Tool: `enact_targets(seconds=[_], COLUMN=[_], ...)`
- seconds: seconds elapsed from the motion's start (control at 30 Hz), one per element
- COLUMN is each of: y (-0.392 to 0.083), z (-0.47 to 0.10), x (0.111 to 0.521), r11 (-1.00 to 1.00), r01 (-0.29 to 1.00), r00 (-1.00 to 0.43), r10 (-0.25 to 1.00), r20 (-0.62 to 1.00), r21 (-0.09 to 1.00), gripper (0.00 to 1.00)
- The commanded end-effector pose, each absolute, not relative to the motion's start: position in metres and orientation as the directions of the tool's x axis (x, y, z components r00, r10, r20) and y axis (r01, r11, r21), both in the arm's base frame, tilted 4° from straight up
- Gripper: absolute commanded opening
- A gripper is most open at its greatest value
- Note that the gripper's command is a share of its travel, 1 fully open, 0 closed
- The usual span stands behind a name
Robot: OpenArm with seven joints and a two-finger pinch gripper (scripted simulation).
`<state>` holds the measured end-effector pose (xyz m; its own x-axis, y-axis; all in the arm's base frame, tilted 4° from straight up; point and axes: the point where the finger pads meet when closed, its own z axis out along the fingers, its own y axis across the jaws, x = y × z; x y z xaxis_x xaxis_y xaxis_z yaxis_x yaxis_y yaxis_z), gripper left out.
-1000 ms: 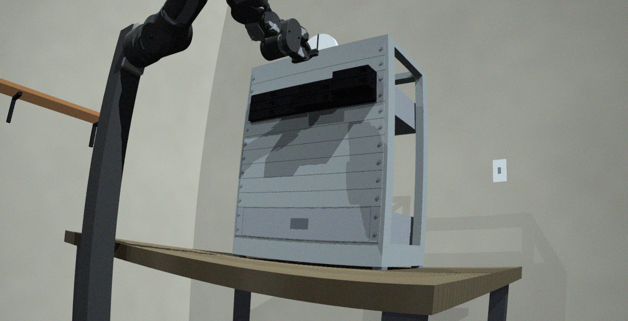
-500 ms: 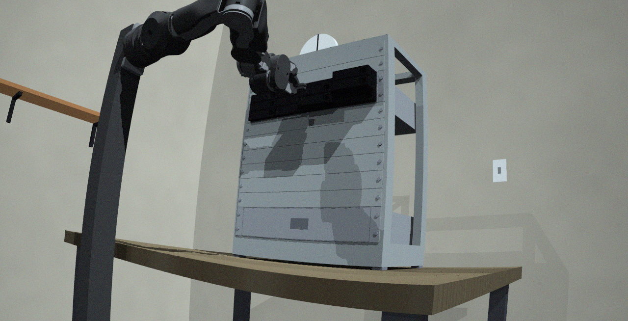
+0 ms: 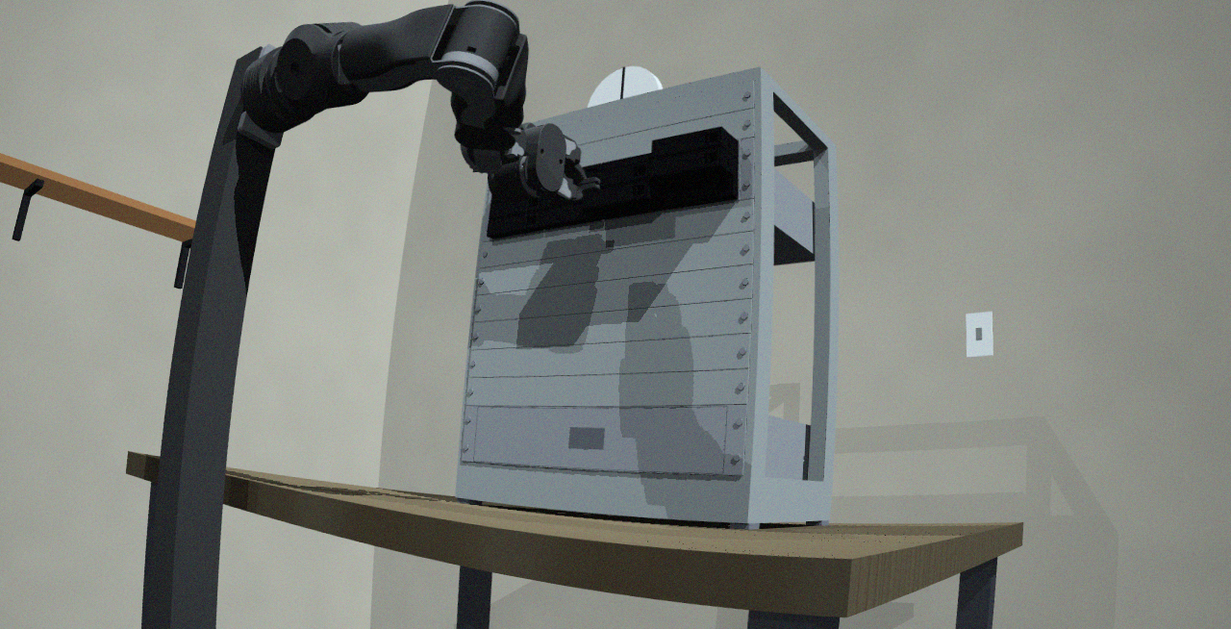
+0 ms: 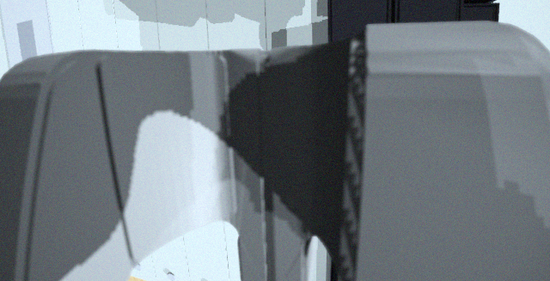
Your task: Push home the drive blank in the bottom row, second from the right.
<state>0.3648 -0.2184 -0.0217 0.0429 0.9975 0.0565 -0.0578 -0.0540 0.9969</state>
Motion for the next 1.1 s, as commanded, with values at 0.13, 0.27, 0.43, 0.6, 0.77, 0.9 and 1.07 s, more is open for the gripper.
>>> enact_targets(seconds=[0.13,0.27,0.43,0.6,0.77,0.9,1.07], y=[-0.218,-0.218,-0.219,-0.220,-0.219,-0.219,-0.219], z=[-0.023,-0.023,-0.022,-0.021,-0.021,-0.021,-0.021], x=[0.382,0.392,0.416,0.426,0.426,0.426,0.426], r11=[-0.050,-0.050,-0.050,-0.050,-0.050,-0.050,-0.050], r01=[-0.046,-0.046,-0.046,-0.045,-0.047,-0.047,-0.047], r00=[0.040,0.040,0.040,0.039,0.038,0.038,0.038], r10=[0.998,0.998,0.998,0.998,0.998,0.998,0.998], r20=[0.052,0.052,0.052,0.052,0.052,0.052,0.052], r21=[0.998,0.998,0.998,0.998,0.998,0.998,0.998], gripper=[0.00,0.00,0.00,0.00,0.00,0.00,0.00])
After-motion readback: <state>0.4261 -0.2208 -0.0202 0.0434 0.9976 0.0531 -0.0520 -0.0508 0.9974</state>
